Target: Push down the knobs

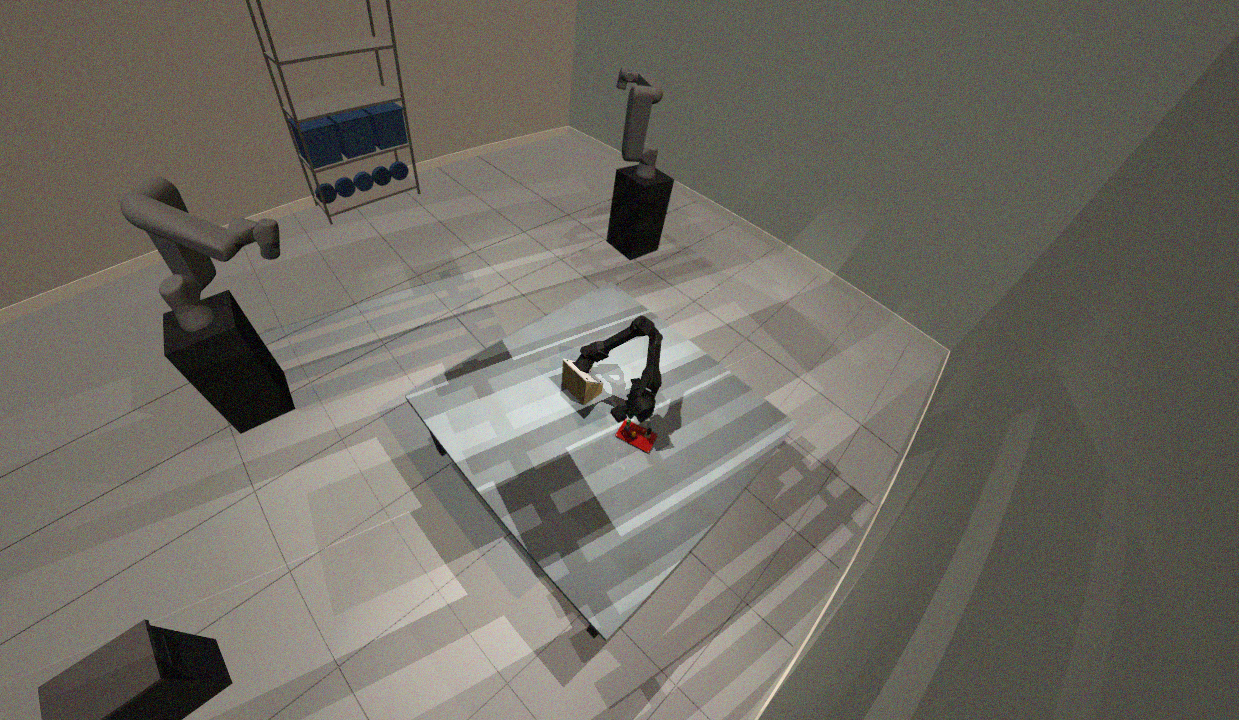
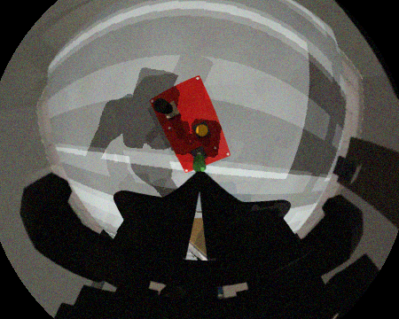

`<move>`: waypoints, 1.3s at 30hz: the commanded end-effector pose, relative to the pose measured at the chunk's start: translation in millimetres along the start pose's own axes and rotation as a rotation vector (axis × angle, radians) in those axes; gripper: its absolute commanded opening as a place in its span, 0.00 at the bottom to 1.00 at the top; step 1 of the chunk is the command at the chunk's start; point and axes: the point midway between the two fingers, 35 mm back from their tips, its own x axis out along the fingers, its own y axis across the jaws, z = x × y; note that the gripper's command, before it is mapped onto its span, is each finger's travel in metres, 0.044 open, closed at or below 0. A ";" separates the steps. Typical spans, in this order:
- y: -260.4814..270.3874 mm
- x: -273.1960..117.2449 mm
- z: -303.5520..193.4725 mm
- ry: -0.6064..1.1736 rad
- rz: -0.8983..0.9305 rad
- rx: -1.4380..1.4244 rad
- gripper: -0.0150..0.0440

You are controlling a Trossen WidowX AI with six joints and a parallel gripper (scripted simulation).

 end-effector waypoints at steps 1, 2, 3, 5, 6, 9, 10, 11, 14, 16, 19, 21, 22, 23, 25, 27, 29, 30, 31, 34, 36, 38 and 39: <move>0.6 6.6 -1.3 0.004 0.006 0.007 0.25; 0.6 8.2 -1.2 0.004 0.006 0.007 0.25; 0.7 9.9 -1.3 0.004 0.006 0.007 0.25; 0.7 13.2 -1.3 0.004 0.007 0.007 0.25; 0.8 14.9 -1.3 0.004 0.007 0.007 0.25; 0.9 19.6 -1.5 0.004 0.007 0.007 0.25; 0.9 20.4 -1.5 0.004 0.007 0.007 0.25; 0.9 20.7 -1.5 0.004 0.007 0.007 0.25; 0.9 20.4 -1.5 0.004 0.007 0.007 0.25; 0.9 19.3 -1.5 0.004 0.007 0.007 0.25; 0.9 19.8 -1.5 0.004 0.007 0.007 0.25; 0.9 20.3 -1.5 0.004 0.007 0.007 0.25; 0.9 20.6 -1.5 0.004 0.007 0.007 0.25; 0.9 20.8 -1.5 0.004 0.007 0.007 0.25; 0.9 21.4 -1.5 0.004 0.007 0.007 0.25; 0.9 21.9 -1.5 0.004 0.007 0.007 0.25; 0.9 22.4 -1.5 0.004 0.007 0.007 0.25; 0.9 22.7 -1.5 0.004 0.007 0.007 0.25; 0.9 23.0 -1.5 0.004 0.007 0.007 0.25; 0.9 23.8 -1.5 0.004 0.007 0.007 0.25; 1.0 24.3 -1.6 0.004 0.007 0.007 0.25; 1.0 24.9 -1.6 0.004 0.007 0.007 0.25; 1.0 25.1 -1.6 0.004 0.007 0.007 0.25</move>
